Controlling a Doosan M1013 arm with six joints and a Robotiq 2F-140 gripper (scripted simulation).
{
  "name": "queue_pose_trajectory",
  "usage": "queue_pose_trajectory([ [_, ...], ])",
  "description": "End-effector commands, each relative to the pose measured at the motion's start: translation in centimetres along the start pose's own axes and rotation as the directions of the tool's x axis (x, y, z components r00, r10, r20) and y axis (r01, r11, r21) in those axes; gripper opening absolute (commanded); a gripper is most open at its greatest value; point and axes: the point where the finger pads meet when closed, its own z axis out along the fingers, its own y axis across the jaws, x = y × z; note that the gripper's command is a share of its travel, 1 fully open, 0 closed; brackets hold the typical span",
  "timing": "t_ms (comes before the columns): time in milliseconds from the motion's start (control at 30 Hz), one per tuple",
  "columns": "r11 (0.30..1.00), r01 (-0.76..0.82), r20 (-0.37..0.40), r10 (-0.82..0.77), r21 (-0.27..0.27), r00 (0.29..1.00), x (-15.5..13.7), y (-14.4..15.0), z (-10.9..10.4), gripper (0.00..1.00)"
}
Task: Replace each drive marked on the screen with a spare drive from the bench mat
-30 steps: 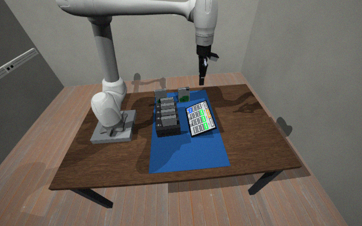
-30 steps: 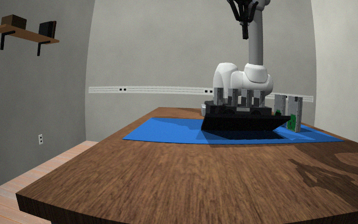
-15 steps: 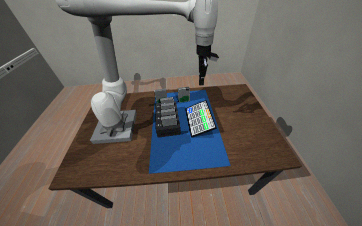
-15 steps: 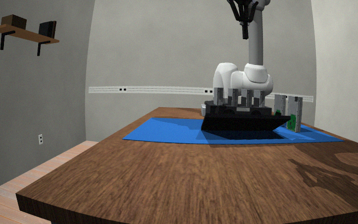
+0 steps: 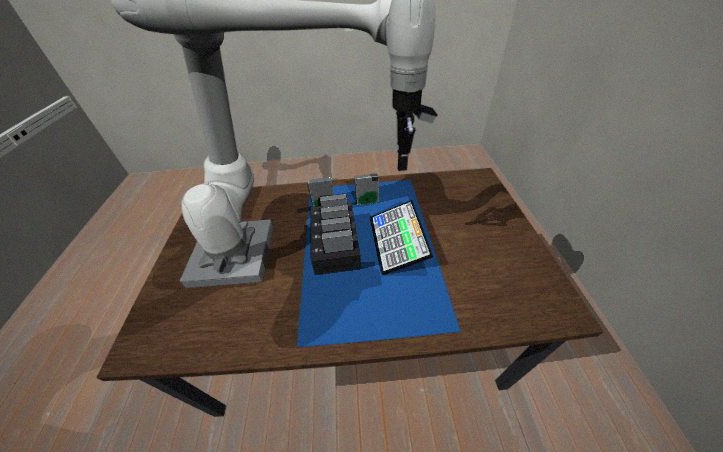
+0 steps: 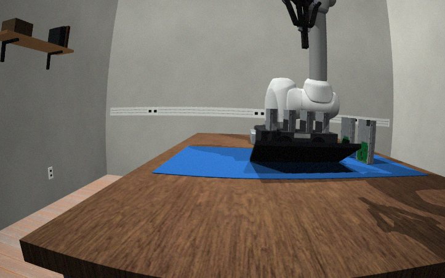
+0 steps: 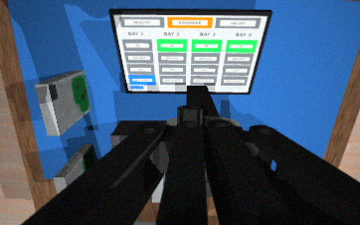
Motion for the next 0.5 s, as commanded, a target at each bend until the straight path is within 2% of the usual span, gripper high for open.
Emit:
queue_pose_trajectory([
  [0,1.000,0.000,-0.001,0.000,0.000,1.000,0.02,-0.01,-0.08,0.10],
  [467,1.000,0.000,-0.001,0.000,0.000,1.000,0.02,-0.01,-0.08,0.10],
])
